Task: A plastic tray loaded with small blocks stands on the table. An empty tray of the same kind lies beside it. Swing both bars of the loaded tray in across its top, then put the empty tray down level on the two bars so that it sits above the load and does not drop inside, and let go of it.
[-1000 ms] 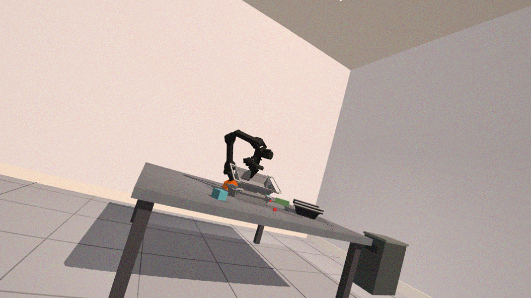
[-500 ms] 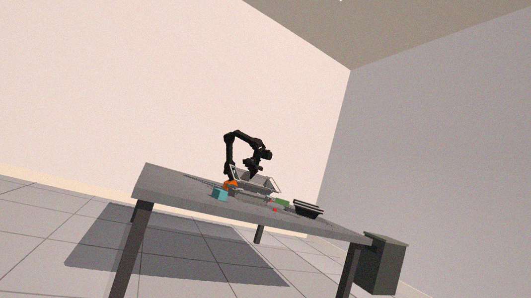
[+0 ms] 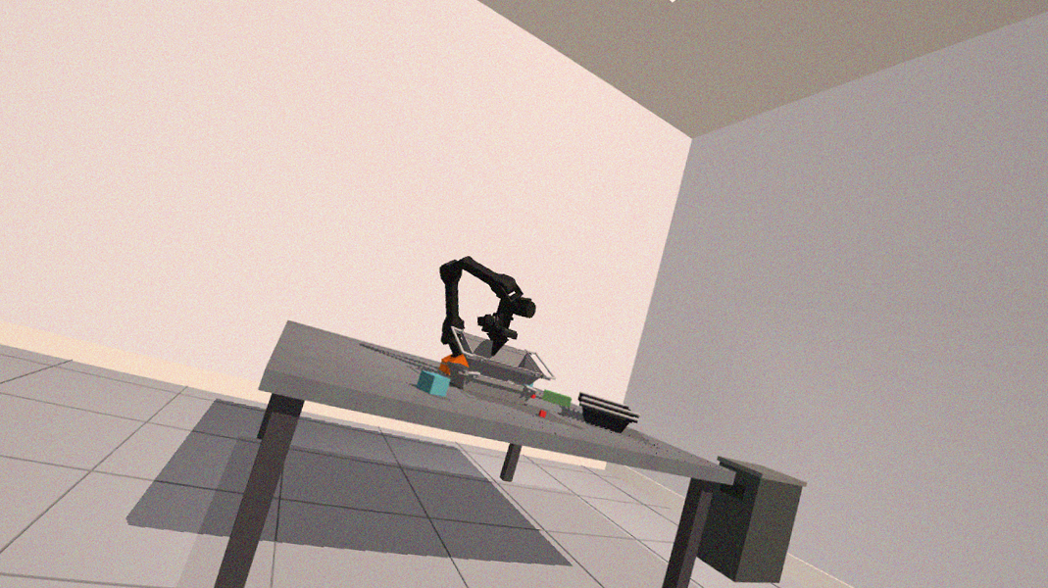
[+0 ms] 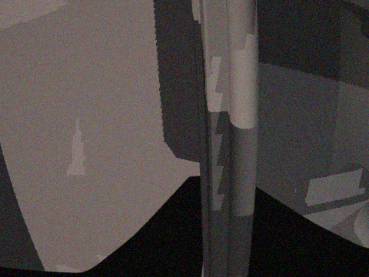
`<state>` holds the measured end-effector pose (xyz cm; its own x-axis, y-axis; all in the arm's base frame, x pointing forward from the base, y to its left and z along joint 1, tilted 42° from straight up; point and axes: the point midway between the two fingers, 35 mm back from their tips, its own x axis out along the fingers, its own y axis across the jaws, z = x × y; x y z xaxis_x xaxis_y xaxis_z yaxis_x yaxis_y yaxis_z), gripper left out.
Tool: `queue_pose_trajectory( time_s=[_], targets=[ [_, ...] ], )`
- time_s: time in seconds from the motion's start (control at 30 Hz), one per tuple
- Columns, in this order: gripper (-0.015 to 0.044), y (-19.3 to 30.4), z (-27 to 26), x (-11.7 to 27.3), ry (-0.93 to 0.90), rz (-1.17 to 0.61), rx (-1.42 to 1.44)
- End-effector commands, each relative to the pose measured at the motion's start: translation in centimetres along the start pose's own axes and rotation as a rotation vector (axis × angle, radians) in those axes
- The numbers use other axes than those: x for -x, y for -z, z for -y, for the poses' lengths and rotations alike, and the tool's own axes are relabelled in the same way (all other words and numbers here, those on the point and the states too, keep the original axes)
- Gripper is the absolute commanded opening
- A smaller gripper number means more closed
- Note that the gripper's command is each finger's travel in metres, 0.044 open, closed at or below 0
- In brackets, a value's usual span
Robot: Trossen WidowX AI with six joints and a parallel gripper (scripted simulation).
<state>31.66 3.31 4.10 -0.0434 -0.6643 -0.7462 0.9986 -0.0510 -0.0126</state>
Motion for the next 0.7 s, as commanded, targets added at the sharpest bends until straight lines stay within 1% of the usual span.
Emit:
queue_pose_trajectory(
  time_s=[0.0, 0.27, 0.67],
  targets=[
    [0.0000, -0.21, 0.32, -0.37, 0.009, 0.000, -0.001],
    [0.0000, -0.23, 0.70, -1.07, 0.009, 0.000, -0.001],
    [0.0000, -0.23, 0.70, -1.08, 0.009, 0.000, -0.001]
  ],
)
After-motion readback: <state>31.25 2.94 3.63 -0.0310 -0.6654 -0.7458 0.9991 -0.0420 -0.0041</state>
